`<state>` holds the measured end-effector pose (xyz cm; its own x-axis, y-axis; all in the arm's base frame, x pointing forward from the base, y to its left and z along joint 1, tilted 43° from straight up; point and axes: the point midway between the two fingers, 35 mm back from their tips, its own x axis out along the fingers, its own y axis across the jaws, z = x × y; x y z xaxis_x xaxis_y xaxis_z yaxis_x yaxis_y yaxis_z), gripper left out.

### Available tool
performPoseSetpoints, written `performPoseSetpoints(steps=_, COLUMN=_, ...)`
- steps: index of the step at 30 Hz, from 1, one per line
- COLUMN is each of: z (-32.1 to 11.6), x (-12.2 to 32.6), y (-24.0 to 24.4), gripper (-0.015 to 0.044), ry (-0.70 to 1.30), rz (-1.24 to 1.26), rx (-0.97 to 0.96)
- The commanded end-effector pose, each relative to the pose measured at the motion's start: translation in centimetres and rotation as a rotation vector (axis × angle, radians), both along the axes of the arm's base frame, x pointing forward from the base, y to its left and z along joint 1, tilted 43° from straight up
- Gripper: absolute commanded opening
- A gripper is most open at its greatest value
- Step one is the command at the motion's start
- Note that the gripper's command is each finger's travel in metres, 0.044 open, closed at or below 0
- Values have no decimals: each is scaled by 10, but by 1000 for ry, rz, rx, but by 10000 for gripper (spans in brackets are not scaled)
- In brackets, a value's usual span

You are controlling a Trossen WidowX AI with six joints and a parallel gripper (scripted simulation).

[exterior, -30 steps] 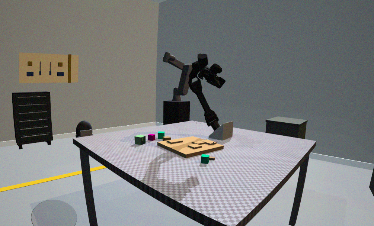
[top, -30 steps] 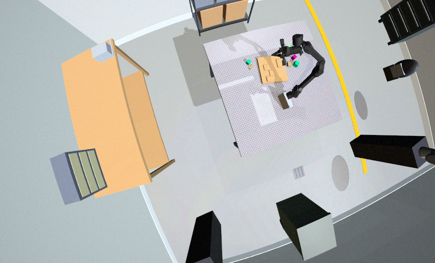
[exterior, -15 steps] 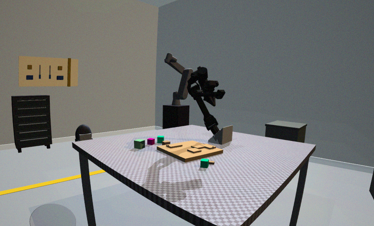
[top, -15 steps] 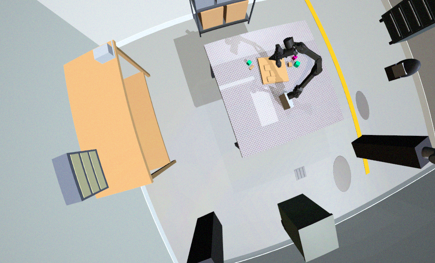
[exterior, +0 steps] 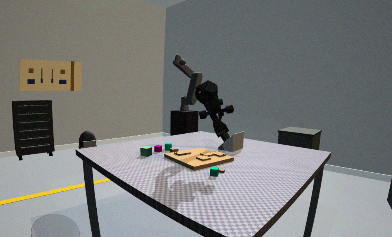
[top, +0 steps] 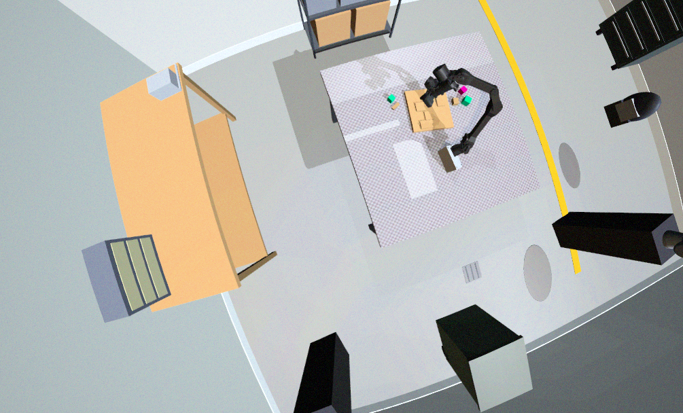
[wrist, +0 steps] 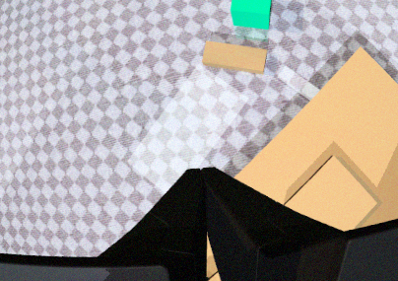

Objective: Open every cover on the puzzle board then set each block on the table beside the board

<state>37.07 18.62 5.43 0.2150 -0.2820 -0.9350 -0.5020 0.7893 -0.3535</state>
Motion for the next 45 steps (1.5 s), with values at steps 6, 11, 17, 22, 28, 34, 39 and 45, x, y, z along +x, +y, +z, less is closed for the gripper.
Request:
performPoseSetpoints(steps=6, z=-24, x=-8, y=-45, gripper=0, ry=-31, rz=-318, rx=-101)
performPoseSetpoints(steps=11, z=-34, x=-13, y=-68, gripper=0, ry=-65, rz=-483, rx=-159)
performPoseSetpoints(steps=17, z=-45, x=-21, y=-97, gripper=0, ry=-125, rz=-683, rx=-240)
performPoseSetpoints(steps=22, z=-53, x=-29, y=-121, gripper=0, ry=-188, rz=-838, rx=-311)
performPoseSetpoints(steps=28, z=-55, x=-32, y=-127, gripper=0, ry=-209, rz=-881, rx=-332)
performPoseSetpoints(steps=34, z=-55, x=-32, y=-127, gripper=0, ry=-209, rz=-881, rx=-332)
performPoseSetpoints(steps=39, z=-55, x=-32, y=-127, gripper=0, ry=-209, rz=-881, rx=-332)
performPoseSetpoints(steps=45, z=-55, x=-32, y=-127, gripper=0, ry=-209, rz=-881, rx=-332)
